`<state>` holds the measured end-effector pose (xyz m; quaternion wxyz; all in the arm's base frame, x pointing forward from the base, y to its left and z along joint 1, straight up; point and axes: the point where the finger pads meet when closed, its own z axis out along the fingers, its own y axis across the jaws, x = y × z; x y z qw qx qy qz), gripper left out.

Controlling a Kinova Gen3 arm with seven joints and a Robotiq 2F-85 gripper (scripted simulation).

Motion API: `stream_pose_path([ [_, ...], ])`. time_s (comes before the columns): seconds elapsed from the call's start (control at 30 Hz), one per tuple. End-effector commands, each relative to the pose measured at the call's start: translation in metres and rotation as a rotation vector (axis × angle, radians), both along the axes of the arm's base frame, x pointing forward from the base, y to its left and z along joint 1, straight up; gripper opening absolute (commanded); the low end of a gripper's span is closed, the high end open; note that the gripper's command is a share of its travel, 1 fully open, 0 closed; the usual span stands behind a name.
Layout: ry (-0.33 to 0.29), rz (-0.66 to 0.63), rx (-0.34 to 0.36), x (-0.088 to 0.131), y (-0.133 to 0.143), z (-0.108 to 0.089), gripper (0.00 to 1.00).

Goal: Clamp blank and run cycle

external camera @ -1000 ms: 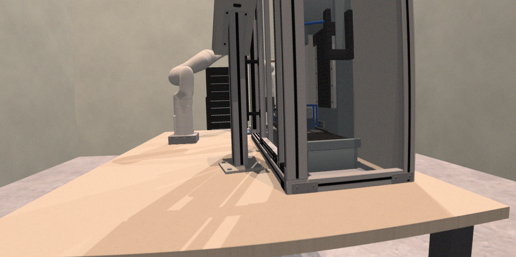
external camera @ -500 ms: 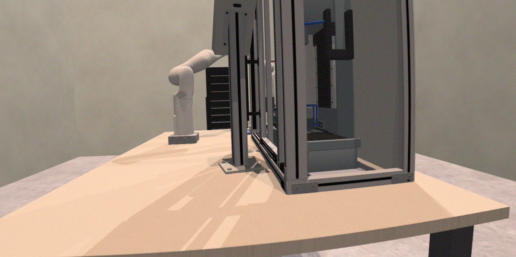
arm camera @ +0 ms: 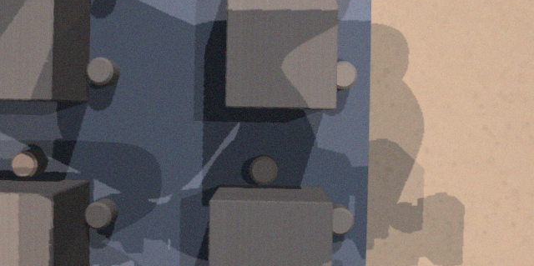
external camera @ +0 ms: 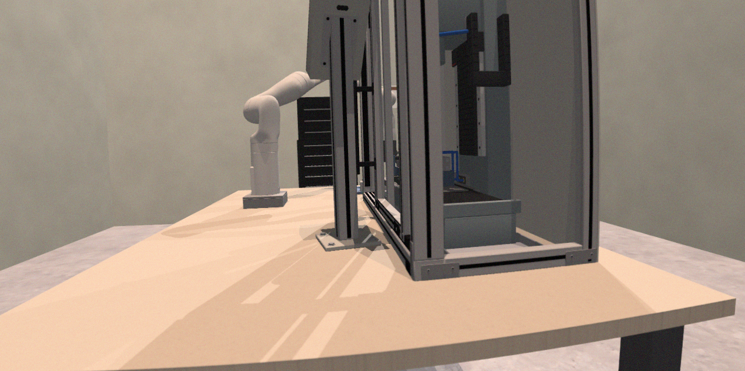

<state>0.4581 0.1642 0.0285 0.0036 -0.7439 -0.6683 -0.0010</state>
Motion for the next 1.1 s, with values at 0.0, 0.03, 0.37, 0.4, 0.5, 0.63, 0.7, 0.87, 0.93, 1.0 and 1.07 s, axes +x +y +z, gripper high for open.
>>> stream_pose_path([
  [0.0, -0.006, 0.004, -0.002, 0.0015, -0.0021, -0.0019, 1.00],
  [0.03, -0.006, 0.004, -0.002, 0.0015, -0.0021, -0.0019, 1.00],
  [0.37, -0.006, 0.004, -0.002, 0.0007, -0.0002, -0.0042, 1.00],
  [0.4, -0.006, 0.004, -0.002, 0.0007, -0.0002, -0.0042, 1.00],
  [0.5, -0.006, 0.004, -0.002, 0.0007, -0.0002, -0.0042, 1.00],
  [0.63, -0.002, 0.000, 0.000, 0.0002, 0.0008, -0.0025, 1.00],
  [0.7, -0.004, 0.002, -0.001, 0.0003, 0.0006, -0.0045, 1.00],
  [0.87, -0.006, 0.004, -0.002, 0.0005, 0.0003, -0.0065, 1.00],
  [0.93, -0.006, 0.004, -0.002, 0.0005, 0.0003, -0.0065, 1.00],
  [1.0, -0.006, 0.004, -0.002, 0.0005, 0.0003, -0.0065, 1.00],
  [1.07, -0.006, 0.004, -0.002, 0.0005, 0.0003, -0.0065, 1.00],
])
